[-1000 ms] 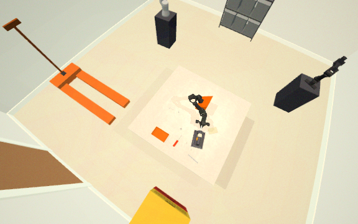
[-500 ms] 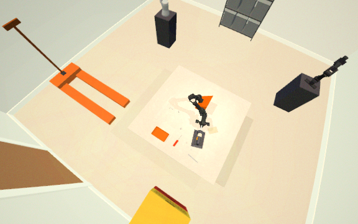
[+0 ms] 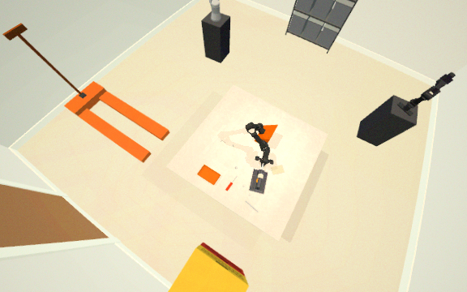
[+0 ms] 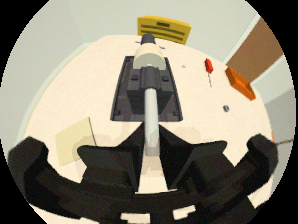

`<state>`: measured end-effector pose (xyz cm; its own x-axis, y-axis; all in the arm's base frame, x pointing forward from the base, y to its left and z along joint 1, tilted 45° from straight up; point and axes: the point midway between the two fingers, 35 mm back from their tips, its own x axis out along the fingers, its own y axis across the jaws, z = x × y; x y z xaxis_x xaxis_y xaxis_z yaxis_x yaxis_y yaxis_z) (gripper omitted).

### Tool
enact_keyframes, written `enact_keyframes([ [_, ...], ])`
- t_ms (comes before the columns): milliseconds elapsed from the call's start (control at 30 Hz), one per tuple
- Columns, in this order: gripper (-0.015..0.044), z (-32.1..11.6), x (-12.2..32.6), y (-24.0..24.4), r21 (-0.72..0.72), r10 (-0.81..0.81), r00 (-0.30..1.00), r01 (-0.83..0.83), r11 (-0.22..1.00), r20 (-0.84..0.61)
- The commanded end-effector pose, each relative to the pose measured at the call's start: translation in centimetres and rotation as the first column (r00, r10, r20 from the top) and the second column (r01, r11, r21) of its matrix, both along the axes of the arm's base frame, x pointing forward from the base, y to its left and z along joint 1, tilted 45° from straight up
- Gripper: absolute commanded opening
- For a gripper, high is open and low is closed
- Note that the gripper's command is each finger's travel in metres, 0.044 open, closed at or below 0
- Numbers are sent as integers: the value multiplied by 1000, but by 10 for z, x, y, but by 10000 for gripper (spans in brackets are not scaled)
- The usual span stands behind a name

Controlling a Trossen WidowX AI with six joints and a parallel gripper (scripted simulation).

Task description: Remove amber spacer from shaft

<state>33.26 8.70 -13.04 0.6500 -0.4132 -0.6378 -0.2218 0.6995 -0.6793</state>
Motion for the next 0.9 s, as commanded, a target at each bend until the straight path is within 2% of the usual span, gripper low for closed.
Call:
enact_keyframes([
  [0, 0, 1, 4, 2, 3, 2, 1000, -2, 1000, 6],
  [867, 0, 0, 6, 2, 3, 2, 1000, -2, 1000, 6],
])
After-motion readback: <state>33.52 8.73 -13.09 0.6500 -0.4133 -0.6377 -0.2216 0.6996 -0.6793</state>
